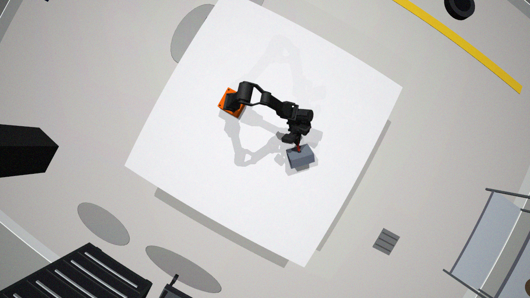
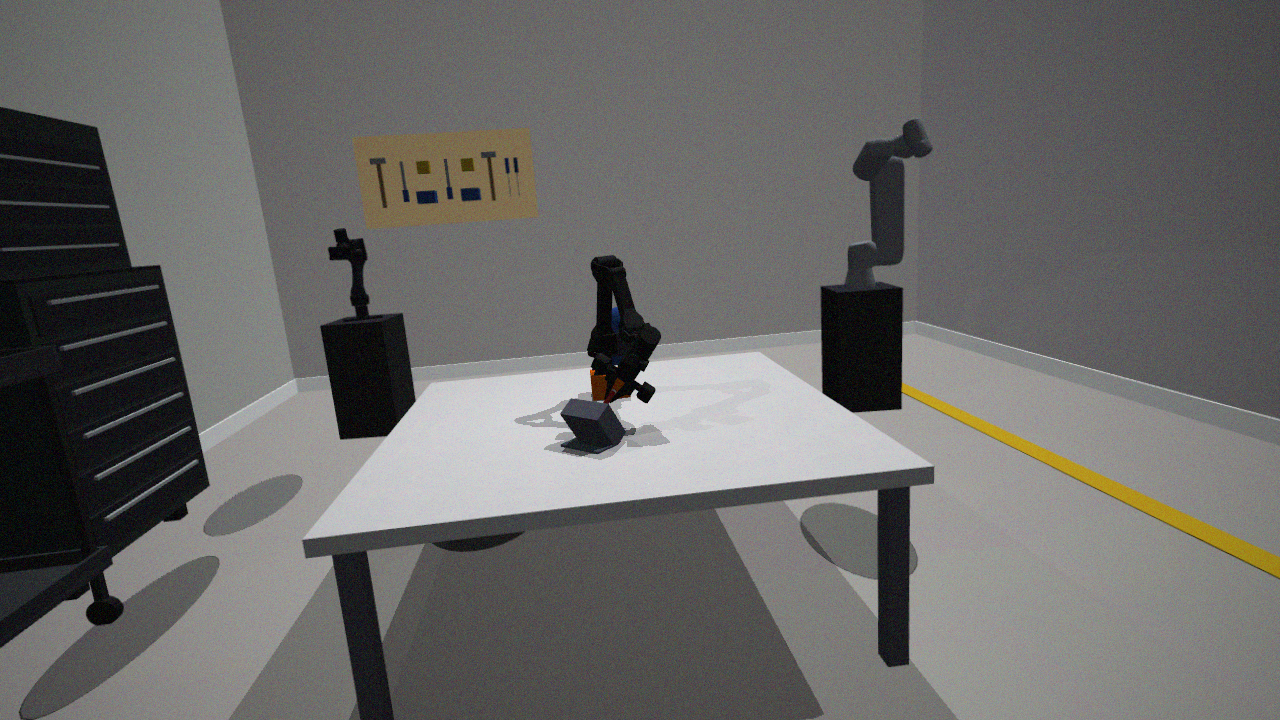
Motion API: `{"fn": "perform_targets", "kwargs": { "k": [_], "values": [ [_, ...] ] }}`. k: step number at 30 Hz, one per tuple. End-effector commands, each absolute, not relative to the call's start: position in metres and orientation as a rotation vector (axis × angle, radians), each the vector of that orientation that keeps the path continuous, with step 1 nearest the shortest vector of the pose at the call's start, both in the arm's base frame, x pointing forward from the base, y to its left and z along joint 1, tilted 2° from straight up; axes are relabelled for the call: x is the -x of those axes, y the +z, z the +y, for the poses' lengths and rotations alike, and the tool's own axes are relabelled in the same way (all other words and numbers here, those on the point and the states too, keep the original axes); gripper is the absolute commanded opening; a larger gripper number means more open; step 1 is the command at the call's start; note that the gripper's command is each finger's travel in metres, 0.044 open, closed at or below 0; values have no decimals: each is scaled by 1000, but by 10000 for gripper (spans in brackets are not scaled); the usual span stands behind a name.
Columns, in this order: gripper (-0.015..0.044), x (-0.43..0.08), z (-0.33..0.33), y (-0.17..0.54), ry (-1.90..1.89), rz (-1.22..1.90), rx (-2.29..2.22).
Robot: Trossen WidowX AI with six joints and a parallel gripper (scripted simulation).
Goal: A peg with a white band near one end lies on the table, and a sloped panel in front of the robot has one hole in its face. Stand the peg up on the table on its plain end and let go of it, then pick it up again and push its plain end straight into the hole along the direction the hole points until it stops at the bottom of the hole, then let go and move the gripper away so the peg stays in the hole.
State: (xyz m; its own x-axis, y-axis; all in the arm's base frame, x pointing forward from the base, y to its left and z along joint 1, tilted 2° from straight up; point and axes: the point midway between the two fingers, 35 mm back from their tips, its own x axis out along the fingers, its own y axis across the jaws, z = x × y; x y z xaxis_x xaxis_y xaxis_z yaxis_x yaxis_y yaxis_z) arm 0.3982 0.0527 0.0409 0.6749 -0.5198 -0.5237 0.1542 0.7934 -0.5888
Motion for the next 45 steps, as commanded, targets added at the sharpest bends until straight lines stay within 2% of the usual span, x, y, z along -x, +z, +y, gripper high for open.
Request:
{"fn": "perform_targets", "kwargs": {
  "k": [1, 45],
  "values": [
    [0, -400, 53, 41, -400, 737, 536],
    [0, -414, 45, 30, -401, 736, 536]
  ]
}}
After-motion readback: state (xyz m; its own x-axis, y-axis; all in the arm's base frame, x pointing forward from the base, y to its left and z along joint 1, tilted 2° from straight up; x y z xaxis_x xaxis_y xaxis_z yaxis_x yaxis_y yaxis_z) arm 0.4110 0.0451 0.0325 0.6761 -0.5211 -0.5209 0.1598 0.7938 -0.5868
